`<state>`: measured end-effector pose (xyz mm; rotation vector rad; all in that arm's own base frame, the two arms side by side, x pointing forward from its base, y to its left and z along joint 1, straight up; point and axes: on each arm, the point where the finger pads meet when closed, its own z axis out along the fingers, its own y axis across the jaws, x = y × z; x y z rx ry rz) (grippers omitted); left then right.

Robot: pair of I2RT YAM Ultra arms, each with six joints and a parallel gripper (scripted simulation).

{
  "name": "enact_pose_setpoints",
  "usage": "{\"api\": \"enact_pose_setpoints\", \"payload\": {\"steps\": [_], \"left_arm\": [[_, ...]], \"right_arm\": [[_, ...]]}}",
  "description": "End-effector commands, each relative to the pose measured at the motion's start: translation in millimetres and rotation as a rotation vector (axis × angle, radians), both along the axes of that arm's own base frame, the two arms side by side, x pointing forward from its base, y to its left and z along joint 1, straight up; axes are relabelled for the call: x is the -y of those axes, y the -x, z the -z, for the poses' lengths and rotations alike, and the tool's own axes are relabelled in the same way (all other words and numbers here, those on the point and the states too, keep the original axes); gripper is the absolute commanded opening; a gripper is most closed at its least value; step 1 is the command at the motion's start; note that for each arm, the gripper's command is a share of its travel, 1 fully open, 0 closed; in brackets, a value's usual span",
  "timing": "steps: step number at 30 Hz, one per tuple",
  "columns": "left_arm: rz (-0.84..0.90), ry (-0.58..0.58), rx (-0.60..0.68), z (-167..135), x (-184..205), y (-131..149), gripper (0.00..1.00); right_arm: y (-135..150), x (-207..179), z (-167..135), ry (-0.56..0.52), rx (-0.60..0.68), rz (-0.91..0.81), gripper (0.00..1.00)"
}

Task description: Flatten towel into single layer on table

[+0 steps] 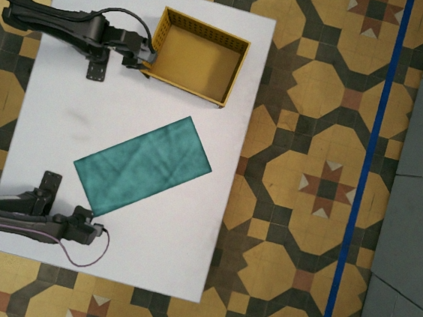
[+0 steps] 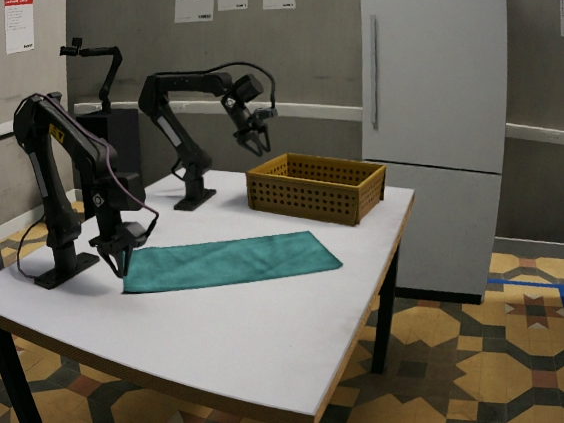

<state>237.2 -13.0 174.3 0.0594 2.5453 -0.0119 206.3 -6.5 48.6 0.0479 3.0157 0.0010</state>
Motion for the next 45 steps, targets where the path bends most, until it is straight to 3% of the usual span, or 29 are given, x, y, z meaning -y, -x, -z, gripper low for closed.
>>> {"api": "enact_pose_setpoints", "payload": {"steps": [1,8,9,13,14,15,18,23,24,26,27,29,30,32,36,40,41,44,45], "left_arm": [[0.024,0.01,0.048,-16.8,2.9,-8.0,0.64],[0.023,0.01,0.048,-16.8,2.6,-8.0,0.64],[0.022,0.009,0.048,-16.8,2.3,-8.0,0.64],[0.021,0.008,0.049,-16.8,2.1,-8.0,0.64],[0.021,0.008,0.048,-16.8,2.1,-8.0,0.64],[0.02,0.008,0.048,-16.8,2.1,-8.0,0.64],[0.02,0.008,0.048,-16.8,2.1,-8.0,0.64],[0.02,0.008,0.048,-16.8,2.1,-8.0,0.64],[0.02,0.008,0.048,-16.8,2.1,-8.0,0.64],[0.02,0.008,0.048,-16.8,2.1,-8.0,0.64],[0.02,0.008,0.048,-16.8,2.1,-8.0,0.64],[0.02,0.008,0.048,-16.8,2.1,-8.0,0.64],[0.02,0.008,0.048,-16.8,2.1,-8.0,0.64],[0.02,0.008,0.048,-16.8,2.1,-8.0,0.64],[0.02,0.008,0.048,-16.8,2.1,-8.0,0.64],[0.02,0.008,0.048,-16.8,2.1,-8.0,0.64],[0.02,0.008,0.048,-16.8,2.1,-8.0,0.64],[0.02,0.008,0.048,-16.8,2.1,-8.0,0.64],[0.02,0.008,0.048,-16.8,2.1,-8.0,0.64]], "right_arm": [[-15.3,1.2,-7.7,0.012,0.047,0.003,0.15],[-6.0,0.5,-3.1,0.003,0.022,0.001,0.15],[-0.4,0.7,21.6,0.01,-0.005,0.002,0.15],[-0.4,0.7,21.6,0.01,-0.005,0.002,0.15],[-13.3,1.1,8.3,0.012,0.051,0.003,0.15],[0.0,0.6,31.7,0.01,-0.005,0.002,0.15],[0.3,0.6,41.7,0.01,-0.005,0.002,0.15],[0.4,0.7,41.6,0.01,-0.005,0.002,0.15],[-18.7,1.3,23.2,0.012,0.075,0.003,0.15],[-17.5,1.2,25.9,0.012,0.061,0.003,0.15],[-11.4,1.0,4.0,0.012,0.049,0.003,0.15],[-11.3,1.0,4.1,0.012,0.049,0.003,0.15],[-34.6,-23.6,11.5,0.01,0.013,-0.084,0.15],[-40.8,-27.1,10.5,-0.006,0.039,-0.115,0.15],[-25.8,-18.8,41.8,0.009,-0.004,-0.092,0.15],[-25.7,-20.6,41.9,0.009,-0.004,-0.1,0.15],[-45.0,-22.4,22.6,0.007,0.076,-0.102,0.15],[-43.5,-22.3,26.0,0.007,0.061,-0.102,0.15],[-36.9,-21.9,-12.8,0.007,0.05,-0.102,0.15]]}}
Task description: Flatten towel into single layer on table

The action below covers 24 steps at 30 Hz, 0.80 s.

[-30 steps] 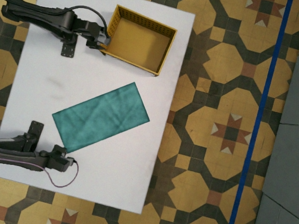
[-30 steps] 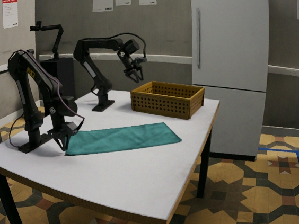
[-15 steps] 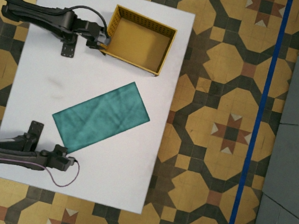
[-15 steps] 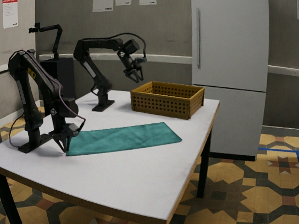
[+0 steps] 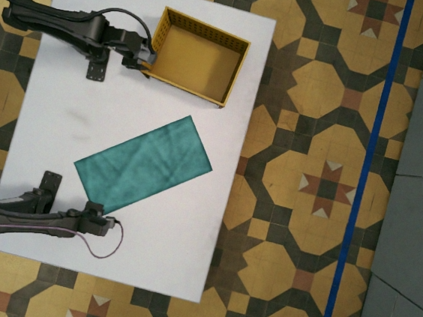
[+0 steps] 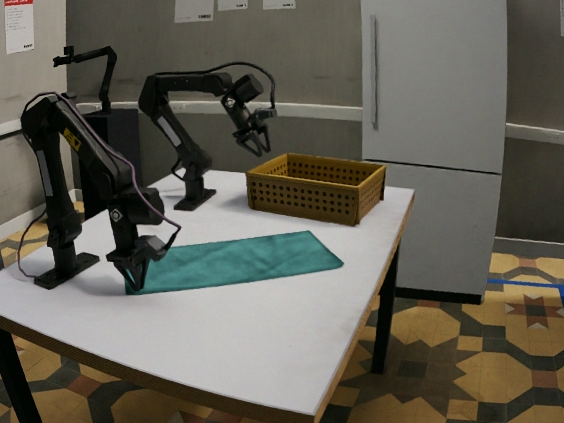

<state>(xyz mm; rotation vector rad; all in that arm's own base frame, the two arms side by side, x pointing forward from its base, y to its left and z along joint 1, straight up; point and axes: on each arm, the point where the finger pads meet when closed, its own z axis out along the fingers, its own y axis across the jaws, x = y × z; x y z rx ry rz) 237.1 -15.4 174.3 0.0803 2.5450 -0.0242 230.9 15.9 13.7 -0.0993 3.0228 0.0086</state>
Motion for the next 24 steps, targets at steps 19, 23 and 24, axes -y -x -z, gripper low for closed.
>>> {"api": "enact_pose_setpoints", "payload": {"steps": [19,23,24], "left_arm": [[0.003,0.005,0.049,-16.8,-0.3,-8.2,0.64],[0.003,0.005,0.049,-16.8,-0.3,-8.2,0.64],[0.003,0.005,0.049,-16.8,-0.3,-8.2,0.64]], "right_arm": [[44.1,-119.8,-40.0,-0.02,0.023,-0.861,0.15],[53.0,-151.9,-40.6,-0.01,0.048,-0.859,0.15],[56.7,-159.8,-40.6,-0.011,0.048,-0.859,0.15]]}}
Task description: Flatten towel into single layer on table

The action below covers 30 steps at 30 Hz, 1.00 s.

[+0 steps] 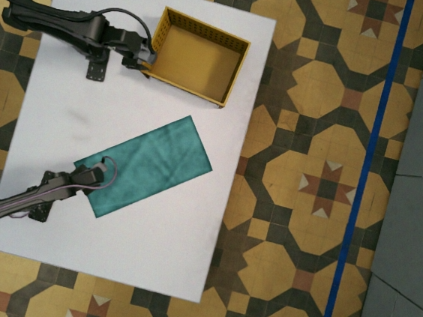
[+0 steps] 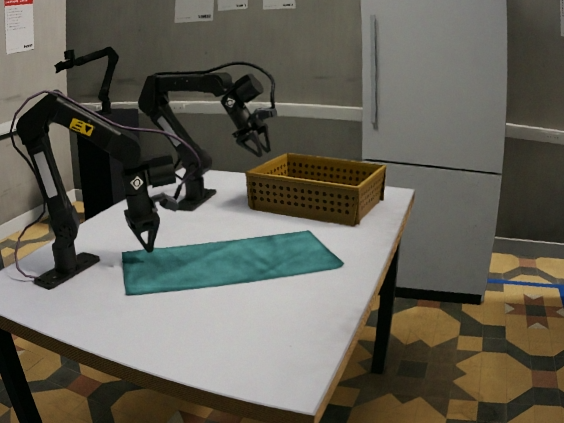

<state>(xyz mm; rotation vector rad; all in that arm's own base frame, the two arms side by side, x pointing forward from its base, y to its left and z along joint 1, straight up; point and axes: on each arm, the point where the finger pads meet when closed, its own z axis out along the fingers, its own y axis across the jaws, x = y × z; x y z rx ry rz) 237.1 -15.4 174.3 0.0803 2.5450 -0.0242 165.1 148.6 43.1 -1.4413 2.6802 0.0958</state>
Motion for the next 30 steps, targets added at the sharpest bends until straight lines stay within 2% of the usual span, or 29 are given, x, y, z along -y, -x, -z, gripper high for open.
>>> {"api": "enact_pose_setpoints", "payload": {"steps": [1,7,12,30], "left_arm": [[0.003,0.005,0.049,-16.8,-0.3,-8.2,0.64],[0.003,0.005,0.049,-16.8,-0.3,-8.2,0.64],[0.003,0.005,0.049,-16.8,-0.3,-8.2,0.64],[0.003,0.005,0.049,-16.8,-0.3,-8.2,0.64]], "right_arm": [[-5.3,-34.9,-11.1,-0.028,0.044,0.063,0.15],[7.9,-60.8,-10.9,-0.029,0.041,0.063,0.15],[6.1,-56.7,-18.9,-0.044,0.052,0.078,0.15],[6.3,-57.8,-18.0,-0.043,0.052,0.073,0.15]]}}
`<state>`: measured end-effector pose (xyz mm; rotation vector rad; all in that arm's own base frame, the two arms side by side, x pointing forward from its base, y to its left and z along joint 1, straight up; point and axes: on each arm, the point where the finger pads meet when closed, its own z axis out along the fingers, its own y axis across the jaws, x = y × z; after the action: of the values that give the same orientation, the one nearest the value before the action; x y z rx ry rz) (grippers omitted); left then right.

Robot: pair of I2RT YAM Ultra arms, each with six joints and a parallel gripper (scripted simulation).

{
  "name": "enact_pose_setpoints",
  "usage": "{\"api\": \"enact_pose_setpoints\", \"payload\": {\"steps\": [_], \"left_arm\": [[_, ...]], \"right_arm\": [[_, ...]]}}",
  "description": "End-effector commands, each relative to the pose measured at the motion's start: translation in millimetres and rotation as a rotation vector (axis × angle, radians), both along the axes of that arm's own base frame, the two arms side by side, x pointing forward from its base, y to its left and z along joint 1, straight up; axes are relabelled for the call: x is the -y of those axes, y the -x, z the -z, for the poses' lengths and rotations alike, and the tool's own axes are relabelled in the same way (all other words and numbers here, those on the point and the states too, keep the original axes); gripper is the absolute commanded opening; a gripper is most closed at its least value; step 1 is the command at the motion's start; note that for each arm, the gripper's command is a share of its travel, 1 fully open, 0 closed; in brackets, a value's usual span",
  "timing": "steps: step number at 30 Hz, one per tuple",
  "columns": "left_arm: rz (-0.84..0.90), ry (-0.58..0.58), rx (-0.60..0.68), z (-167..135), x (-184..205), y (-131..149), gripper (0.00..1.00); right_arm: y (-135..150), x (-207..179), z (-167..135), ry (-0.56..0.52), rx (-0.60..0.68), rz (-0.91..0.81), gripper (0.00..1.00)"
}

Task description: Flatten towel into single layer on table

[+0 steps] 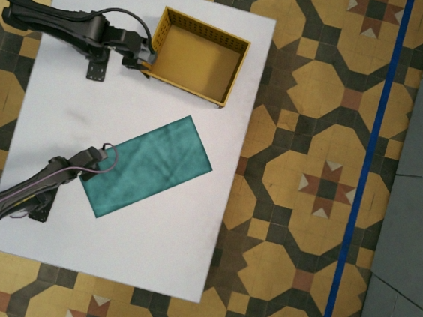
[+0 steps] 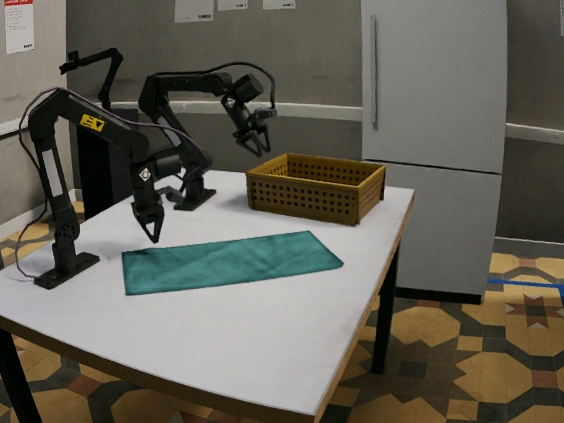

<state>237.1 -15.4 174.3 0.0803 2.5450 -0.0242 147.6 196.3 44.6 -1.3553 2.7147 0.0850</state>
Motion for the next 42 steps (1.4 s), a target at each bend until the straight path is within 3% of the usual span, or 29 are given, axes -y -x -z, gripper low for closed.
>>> {"api": "enact_pose_setpoints", "payload": {"steps": [1,28,29,33,34,35,42], "left_arm": [[0.003,0.005,0.049,-16.8,-0.3,-8.2,0.64],[0.003,0.005,0.049,-16.8,-0.3,-8.2,0.64],[0.003,0.005,0.049,-16.8,-0.3,-8.2,0.64],[0.003,0.005,0.049,-16.8,-0.3,-8.2,0.64],[0.003,0.005,0.049,-16.8,-0.3,-8.2,0.64],[0.003,0.005,0.049,-16.8,-0.3,-8.2,0.64],[0.003,0.005,0.049,-16.8,-0.3,-8.2,0.64]], "right_arm": [[-11.2,-10.2,-16.6,-0.042,0.045,0.012,0.15],[-11.2,-10.2,-16.6,-0.042,0.045,0.012,0.15],[-3.5,-0.1,17.9,0.004,0.009,0.012,0.15],[-3.8,-0.5,16.8,0.0,0.012,0.012,0.15],[-12.7,-12.1,0.0,-0.053,0.052,0.012,0.15],[-3.2,0.1,27.9,0.004,0.009,0.012,0.15],[-3.0,0.4,38.0,0.004,0.009,0.012,0.15]]}}
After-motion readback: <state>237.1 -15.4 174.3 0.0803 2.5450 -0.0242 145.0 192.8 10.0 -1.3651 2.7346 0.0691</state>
